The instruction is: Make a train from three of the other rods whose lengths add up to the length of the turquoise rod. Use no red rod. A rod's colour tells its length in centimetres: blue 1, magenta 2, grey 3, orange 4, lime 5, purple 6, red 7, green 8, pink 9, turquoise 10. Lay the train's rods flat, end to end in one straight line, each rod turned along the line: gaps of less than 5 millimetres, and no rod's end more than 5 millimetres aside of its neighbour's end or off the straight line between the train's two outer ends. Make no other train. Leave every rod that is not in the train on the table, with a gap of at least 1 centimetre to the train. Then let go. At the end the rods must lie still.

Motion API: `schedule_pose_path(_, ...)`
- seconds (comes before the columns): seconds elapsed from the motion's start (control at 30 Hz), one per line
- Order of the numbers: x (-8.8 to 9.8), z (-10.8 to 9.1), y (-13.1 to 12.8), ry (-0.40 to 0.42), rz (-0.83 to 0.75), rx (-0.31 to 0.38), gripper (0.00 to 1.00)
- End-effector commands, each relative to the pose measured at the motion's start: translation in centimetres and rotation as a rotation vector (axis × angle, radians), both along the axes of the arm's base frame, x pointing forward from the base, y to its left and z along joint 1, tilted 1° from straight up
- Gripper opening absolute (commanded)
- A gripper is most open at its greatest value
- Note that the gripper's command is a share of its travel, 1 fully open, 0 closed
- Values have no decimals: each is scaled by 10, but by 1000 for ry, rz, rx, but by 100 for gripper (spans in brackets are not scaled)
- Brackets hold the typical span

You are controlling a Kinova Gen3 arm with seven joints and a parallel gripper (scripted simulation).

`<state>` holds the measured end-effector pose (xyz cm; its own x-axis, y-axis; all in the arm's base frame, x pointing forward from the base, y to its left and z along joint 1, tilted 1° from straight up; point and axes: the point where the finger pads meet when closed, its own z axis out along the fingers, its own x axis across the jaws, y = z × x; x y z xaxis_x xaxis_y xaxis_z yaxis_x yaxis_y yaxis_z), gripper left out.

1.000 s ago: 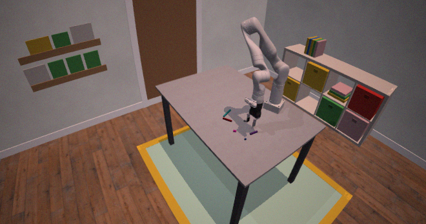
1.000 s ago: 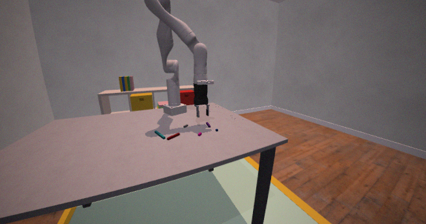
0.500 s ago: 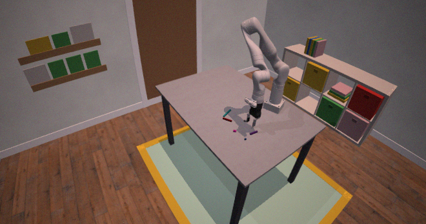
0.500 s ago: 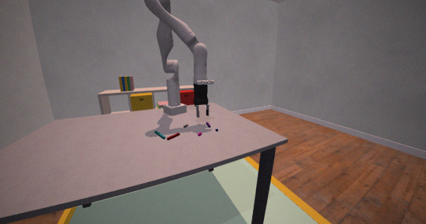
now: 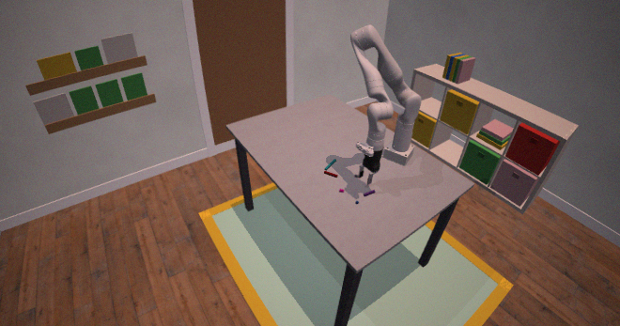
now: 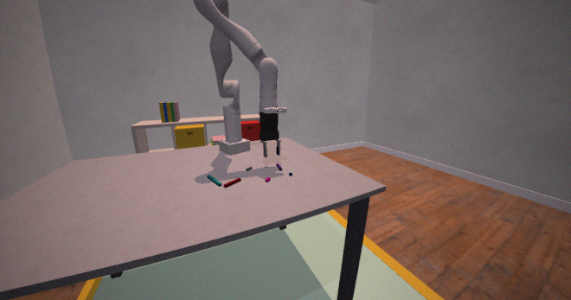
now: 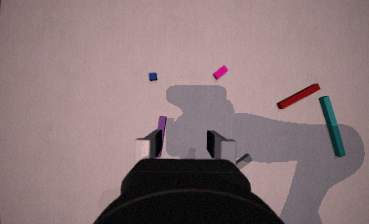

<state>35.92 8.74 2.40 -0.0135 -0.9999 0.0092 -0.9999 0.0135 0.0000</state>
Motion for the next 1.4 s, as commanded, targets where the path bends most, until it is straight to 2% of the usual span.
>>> schedule_pose_path(0.0, 0, 0, 2, -4, 2, 5, 100)
schedule_pose_path(0.7, 0, 0, 2, -4, -2, 5, 100)
schedule_pose_path(1.03, 2, 0, 2, -3, -56, 5, 100)
schedule_pose_path(1.37, 1, -3, -3, 9, -257, -1, 100)
